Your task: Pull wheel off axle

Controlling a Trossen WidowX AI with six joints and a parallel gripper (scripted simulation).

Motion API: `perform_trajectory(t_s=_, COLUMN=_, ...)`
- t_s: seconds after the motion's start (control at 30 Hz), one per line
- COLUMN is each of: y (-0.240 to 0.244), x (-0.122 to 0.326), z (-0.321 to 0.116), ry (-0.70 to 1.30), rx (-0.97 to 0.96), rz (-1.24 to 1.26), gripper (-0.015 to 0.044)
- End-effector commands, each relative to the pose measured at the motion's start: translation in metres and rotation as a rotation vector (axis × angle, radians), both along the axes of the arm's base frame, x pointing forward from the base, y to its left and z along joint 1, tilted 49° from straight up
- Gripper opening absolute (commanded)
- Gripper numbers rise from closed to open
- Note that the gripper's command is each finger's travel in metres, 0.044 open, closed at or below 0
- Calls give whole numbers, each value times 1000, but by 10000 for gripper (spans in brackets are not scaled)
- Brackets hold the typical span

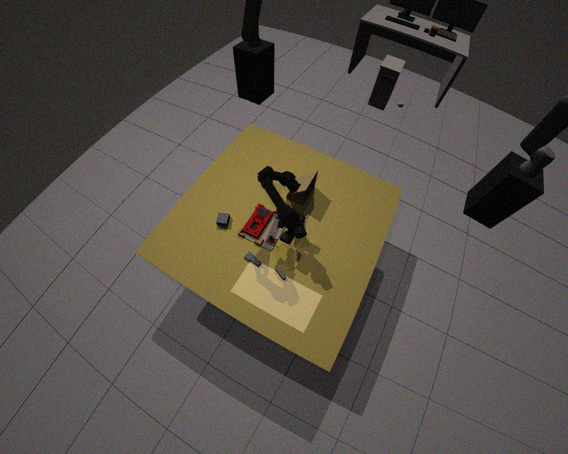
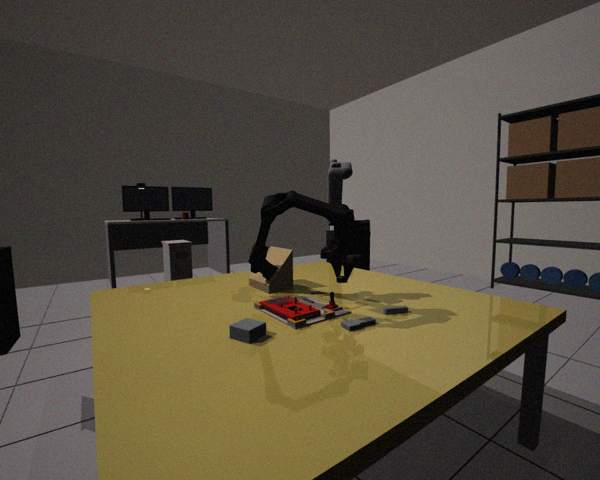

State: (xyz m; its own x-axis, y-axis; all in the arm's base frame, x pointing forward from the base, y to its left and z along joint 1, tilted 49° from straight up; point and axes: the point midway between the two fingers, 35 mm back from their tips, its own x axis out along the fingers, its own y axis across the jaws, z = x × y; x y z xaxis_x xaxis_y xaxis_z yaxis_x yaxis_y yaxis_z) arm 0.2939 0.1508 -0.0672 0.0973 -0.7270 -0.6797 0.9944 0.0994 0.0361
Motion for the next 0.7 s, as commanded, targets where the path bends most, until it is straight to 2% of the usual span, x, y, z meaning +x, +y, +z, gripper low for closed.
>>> perform_trajectory(t_s=0.0, y=-17, x=2, z=-15, ry=6, rx=-10, rz=2, gripper=0)
perform_trajectory(t_s=0.27, y=-53, x=5, z=-46, ry=5, rx=-14, rz=1, gripper=0)
perform_trajectory(t_s=0.43, y=-57, x=5, z=-49, ry=5, rx=-15, rz=1, gripper=0)
perform_trajectory(t_s=0.67, y=-55, x=5, z=-46, ry=6, rx=-10, rz=-10, gripper=184)
